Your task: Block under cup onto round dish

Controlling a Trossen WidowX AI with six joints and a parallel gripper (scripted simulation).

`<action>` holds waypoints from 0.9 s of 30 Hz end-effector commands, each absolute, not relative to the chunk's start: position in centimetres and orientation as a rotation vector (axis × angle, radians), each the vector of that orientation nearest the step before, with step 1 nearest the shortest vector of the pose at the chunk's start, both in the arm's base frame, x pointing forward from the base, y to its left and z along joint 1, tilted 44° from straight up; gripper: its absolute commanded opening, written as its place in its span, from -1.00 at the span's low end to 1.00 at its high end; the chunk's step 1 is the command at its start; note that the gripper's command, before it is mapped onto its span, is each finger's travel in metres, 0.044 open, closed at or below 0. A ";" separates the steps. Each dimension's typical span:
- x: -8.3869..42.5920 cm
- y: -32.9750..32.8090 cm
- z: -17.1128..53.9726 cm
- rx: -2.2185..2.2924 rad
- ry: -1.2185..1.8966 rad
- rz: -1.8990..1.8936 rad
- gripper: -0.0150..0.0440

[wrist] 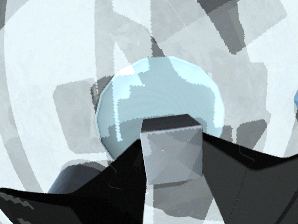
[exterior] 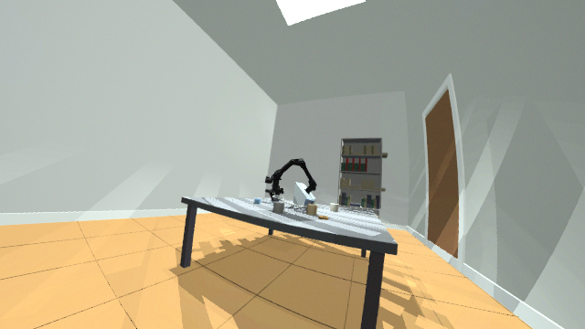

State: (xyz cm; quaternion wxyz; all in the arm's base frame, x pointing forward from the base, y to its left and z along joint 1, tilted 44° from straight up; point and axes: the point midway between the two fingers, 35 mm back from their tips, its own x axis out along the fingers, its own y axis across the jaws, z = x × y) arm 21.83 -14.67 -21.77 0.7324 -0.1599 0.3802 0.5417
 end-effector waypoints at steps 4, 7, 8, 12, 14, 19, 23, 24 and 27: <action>21.9 -13.8 -22.6 -0.343 0.836 1.192 -0.49; 21.9 -13.5 -22.9 -0.343 0.836 1.192 -0.49; 21.9 -13.8 -22.6 -0.348 0.837 1.195 -0.40; 21.9 -13.8 -22.6 -0.348 0.837 1.195 -0.05; 21.9 -13.8 -22.6 -0.348 0.837 1.195 0.13; 21.9 -13.8 -22.6 -0.348 0.837 1.195 0.58; 21.9 -14.1 -22.4 -0.348 0.837 1.195 0.93; 21.8 -14.7 -21.7 -0.347 0.838 1.194 1.00; 21.2 -17.6 -18.6 -0.344 0.839 1.192 1.00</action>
